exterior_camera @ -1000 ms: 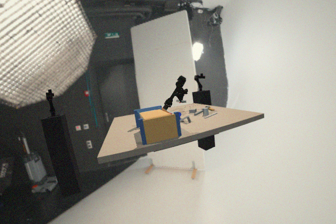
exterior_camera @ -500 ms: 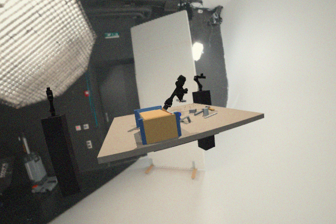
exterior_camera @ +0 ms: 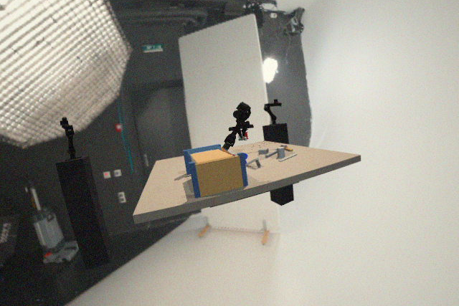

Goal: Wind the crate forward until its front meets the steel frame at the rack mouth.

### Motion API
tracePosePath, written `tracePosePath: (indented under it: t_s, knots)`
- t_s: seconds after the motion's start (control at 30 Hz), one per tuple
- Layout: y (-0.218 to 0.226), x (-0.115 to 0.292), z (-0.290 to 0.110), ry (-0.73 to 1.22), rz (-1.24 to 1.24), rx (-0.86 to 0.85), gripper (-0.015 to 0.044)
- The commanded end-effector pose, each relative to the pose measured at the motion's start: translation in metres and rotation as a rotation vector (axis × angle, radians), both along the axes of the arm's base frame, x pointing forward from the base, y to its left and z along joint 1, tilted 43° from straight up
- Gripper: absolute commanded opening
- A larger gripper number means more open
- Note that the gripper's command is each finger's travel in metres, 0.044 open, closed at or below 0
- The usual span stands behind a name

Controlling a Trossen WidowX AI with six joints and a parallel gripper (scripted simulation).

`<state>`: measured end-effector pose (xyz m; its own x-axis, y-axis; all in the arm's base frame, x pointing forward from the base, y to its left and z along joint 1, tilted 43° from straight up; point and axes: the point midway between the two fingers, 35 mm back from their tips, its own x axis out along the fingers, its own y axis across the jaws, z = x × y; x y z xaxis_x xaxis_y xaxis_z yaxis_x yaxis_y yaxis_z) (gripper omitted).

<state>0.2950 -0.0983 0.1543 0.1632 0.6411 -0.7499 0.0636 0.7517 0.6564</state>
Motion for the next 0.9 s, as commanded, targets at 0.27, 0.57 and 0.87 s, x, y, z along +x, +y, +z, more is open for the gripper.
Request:
tracePosePath:
  t_s: [0.27, 0.57, 0.87]
  knots:
    - [-0.05, -0.007, -0.031, 0.344, -0.425, 0.053, 0.0]
    - [-0.082, -0.018, -0.055, 0.59, -0.729, 0.102, 0.0]
    - [-0.113, -0.035, -0.08, 0.838, -1.035, 0.156, 0.0]
